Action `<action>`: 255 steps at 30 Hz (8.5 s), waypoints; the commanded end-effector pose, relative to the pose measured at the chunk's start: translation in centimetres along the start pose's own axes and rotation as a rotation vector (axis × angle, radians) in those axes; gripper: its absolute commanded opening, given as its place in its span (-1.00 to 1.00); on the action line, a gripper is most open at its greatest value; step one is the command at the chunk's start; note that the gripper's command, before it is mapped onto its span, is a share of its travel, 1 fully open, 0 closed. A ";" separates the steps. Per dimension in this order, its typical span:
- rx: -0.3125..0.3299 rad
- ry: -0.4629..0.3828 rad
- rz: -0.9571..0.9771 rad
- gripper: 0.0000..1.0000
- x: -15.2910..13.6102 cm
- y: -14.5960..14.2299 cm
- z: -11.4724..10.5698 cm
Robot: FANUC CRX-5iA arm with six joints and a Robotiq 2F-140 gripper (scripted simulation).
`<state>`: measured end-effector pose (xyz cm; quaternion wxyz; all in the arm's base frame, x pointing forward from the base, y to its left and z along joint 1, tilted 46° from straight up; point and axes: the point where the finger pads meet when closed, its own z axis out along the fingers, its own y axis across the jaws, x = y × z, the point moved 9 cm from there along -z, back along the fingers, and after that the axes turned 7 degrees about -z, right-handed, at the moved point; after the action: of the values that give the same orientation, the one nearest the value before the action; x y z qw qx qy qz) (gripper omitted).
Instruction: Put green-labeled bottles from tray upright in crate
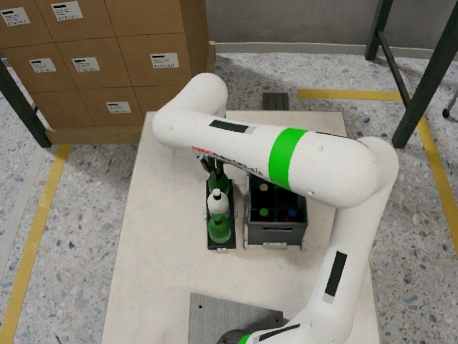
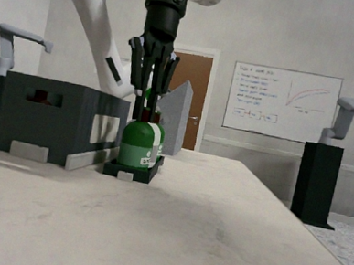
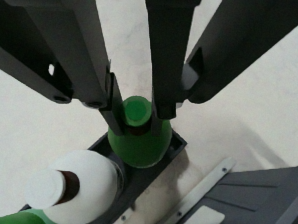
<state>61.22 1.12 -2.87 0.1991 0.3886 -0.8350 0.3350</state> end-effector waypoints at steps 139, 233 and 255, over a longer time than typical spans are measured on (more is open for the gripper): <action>0.002 -0.002 0.000 -0.80 0.0 0.0 -6.1; 0.002 -0.002 0.000 -0.80 0.0 0.0 -15.6; 0.002 -0.002 0.000 -0.80 0.0 0.1 -16.8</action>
<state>62.36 13.01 8.67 0.1991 0.3886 -0.8349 0.3350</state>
